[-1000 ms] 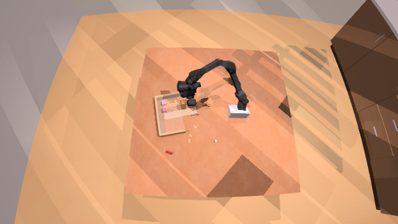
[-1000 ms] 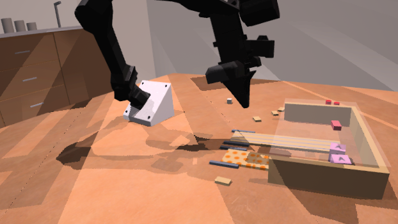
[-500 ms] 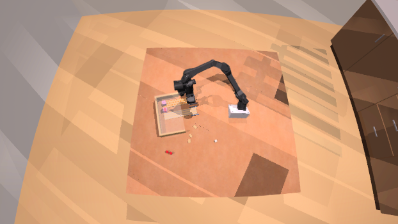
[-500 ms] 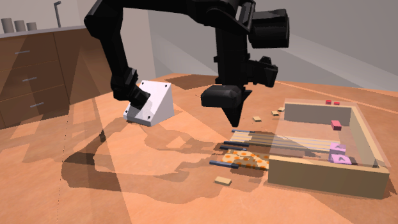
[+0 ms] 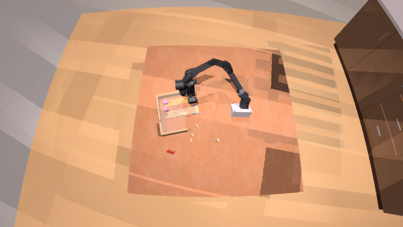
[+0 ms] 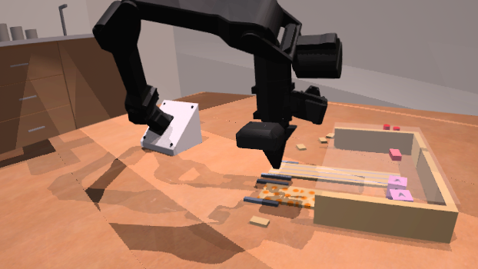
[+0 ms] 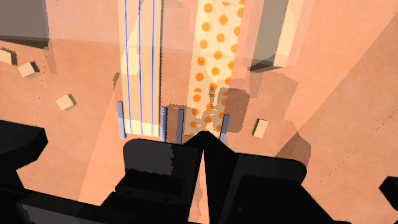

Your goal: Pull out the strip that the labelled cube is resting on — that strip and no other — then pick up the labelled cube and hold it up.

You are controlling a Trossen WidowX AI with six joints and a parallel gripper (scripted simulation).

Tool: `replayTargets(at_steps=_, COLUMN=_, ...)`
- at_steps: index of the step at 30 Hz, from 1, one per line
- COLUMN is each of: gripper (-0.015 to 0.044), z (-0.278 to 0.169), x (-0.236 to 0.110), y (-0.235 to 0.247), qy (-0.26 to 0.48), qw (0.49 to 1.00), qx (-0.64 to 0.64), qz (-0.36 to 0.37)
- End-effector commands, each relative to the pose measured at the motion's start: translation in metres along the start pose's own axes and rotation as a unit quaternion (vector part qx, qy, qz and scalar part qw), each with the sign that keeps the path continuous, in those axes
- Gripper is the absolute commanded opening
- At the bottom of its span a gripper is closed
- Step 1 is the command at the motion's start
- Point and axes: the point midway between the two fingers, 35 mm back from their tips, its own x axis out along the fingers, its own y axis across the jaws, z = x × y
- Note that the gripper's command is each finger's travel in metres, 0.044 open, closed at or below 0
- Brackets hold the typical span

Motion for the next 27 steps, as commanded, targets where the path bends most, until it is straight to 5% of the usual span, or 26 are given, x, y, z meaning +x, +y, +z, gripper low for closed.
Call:
replayTargets(at_steps=1, gripper=0.0, z=-0.001, x=0.012, y=0.002, qy=0.006, qw=1.0, qx=-0.004, qz=0.001)
replayTargets(at_steps=27, gripper=0.0, z=-0.002, x=0.048, y=0.0, qy=0.006, qw=1.0, qx=-0.004, qz=0.0)
